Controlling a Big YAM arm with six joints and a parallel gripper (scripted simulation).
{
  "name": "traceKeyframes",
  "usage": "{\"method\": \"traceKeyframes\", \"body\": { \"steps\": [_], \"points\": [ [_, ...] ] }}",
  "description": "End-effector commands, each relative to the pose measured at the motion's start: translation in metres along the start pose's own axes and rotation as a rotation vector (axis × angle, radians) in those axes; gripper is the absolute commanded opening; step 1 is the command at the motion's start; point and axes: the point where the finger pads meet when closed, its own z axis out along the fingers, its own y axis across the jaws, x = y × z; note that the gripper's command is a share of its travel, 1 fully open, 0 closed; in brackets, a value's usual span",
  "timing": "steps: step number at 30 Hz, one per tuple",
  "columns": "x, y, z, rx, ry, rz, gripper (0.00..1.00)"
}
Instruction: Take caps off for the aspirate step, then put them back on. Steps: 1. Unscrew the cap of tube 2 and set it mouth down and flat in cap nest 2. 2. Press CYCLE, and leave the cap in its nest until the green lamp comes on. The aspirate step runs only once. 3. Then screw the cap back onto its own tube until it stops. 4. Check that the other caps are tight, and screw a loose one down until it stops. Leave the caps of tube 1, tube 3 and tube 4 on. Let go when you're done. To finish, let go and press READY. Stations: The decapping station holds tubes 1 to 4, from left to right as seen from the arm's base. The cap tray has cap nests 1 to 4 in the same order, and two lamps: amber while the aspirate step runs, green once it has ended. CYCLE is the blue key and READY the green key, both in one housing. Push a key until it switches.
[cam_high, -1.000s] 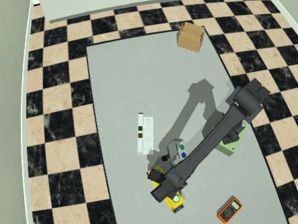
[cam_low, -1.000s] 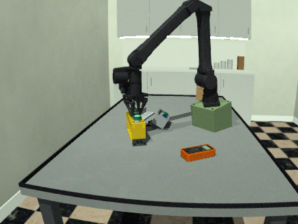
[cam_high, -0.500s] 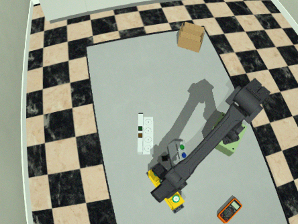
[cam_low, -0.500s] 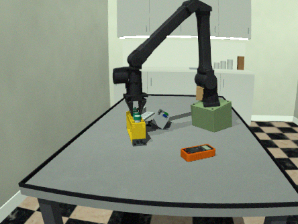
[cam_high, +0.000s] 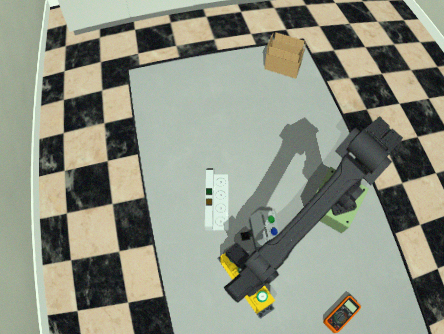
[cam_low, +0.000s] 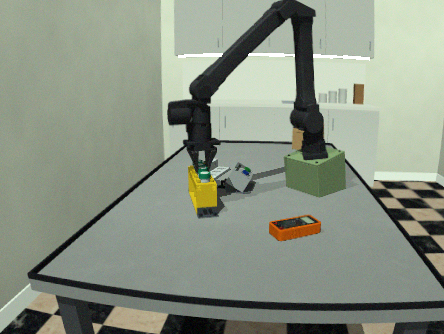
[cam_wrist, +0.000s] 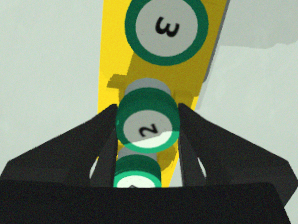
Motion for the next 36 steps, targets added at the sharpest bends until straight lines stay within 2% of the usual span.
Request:
{"method": "traceKeyframes", "body": {
  "steps": [1, 15, 17, 32, 34, 36],
  "points": [
    [-0.0002, 0.0207, -0.0075, -0.023, -0.004, -0.083, 0.00],
    [-0.0009, 0.0206, -0.0079, -0.021, -0.009, -0.780, 0.00],
    [-0.0009, 0.0206, -0.0079, -0.021, -0.009, -0.780, 0.00],
    [-0.0021, 0.0196, -0.0078, -0.015, -0.015, -1.517, 0.00],
    [-0.0021, 0.0196, -0.0078, -0.015, -0.015, -1.517, 0.00],
    [-0.0027, 0.0184, -0.0069, -0.013, -0.016, -1.627, 0.00]
  ]
}}
